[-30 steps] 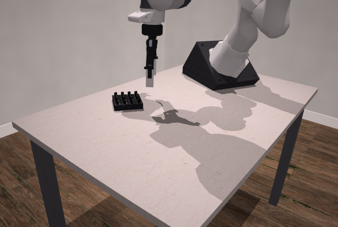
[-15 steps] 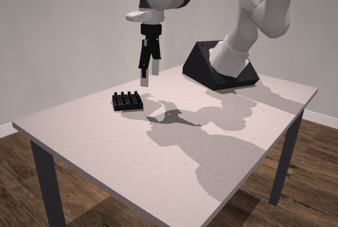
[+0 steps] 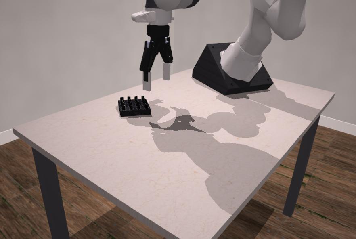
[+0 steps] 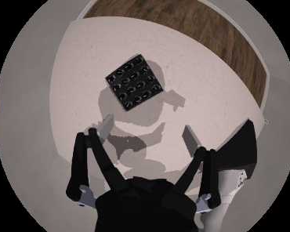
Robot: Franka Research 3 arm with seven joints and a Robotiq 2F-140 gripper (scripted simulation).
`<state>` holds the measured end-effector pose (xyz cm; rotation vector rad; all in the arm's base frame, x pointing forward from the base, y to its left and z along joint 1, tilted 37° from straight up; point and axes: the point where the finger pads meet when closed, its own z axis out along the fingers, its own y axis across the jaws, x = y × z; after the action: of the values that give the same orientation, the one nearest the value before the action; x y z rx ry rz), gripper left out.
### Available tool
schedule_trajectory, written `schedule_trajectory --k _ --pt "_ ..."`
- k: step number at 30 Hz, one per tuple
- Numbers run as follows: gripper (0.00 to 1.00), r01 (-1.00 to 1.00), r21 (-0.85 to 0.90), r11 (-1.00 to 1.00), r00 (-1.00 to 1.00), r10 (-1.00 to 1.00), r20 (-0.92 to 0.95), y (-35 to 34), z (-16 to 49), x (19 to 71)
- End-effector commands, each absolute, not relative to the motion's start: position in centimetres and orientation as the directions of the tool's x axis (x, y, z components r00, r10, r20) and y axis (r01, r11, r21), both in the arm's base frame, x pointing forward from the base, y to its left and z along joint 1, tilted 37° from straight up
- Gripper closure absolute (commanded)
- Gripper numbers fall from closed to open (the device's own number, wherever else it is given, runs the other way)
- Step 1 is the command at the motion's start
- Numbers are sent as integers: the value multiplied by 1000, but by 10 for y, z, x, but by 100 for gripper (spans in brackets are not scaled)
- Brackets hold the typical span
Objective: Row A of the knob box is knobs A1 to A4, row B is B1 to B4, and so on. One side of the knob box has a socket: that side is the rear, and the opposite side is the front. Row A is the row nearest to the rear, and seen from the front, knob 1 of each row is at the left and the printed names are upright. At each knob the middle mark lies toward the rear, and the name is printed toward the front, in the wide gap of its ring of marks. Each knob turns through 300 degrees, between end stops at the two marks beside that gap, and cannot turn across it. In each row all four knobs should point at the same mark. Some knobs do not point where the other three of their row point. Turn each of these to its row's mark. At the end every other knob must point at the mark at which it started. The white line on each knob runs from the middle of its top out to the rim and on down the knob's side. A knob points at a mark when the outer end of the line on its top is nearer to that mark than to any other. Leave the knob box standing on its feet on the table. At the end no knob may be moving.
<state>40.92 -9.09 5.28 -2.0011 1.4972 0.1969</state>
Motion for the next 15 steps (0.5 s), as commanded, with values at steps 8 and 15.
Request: schedule_trajectory --k 8,15 --pt "0 -968 -248 42 105 -828 -551 -91 55 413" --pt "0 -973 -195 121 13 -820 -572 -91 56 415"
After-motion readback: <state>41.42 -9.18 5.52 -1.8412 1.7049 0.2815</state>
